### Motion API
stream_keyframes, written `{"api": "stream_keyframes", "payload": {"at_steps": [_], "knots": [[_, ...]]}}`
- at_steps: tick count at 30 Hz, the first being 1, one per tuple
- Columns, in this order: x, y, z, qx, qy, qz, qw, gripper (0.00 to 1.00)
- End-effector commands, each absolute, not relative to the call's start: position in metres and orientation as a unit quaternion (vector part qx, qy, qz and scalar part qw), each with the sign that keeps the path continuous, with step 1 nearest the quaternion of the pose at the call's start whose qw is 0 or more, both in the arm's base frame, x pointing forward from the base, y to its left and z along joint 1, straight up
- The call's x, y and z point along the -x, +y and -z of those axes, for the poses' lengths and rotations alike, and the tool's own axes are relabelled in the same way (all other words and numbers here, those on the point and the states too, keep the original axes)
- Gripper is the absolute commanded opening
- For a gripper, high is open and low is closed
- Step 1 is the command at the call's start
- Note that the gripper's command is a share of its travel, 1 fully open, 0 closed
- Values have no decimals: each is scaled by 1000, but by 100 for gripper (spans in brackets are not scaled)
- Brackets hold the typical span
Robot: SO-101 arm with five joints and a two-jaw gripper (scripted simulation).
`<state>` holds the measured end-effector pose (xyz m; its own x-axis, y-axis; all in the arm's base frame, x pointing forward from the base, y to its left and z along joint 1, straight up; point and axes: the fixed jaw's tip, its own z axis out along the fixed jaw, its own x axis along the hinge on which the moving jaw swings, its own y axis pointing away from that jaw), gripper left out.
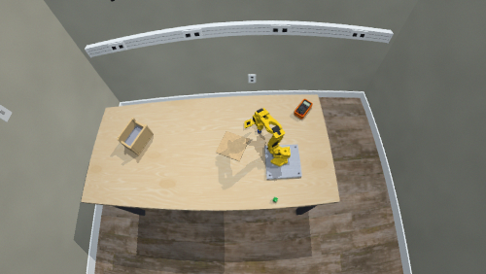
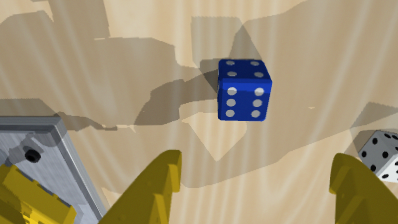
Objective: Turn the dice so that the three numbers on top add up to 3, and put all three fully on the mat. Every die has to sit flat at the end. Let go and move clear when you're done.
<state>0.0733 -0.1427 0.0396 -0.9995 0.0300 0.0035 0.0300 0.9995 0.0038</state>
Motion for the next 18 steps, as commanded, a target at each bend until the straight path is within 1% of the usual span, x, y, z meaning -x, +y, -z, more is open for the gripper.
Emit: {"api": "stream_keyframes", "payload": {"at_steps": [1,6,18], "knots": [[-73,-145,-36,13,-1000,1,1,28],[-74,-145,-32,13,-1000,1,1,28],[-74,-146,-10,13,-1000,1,1,28]]}}
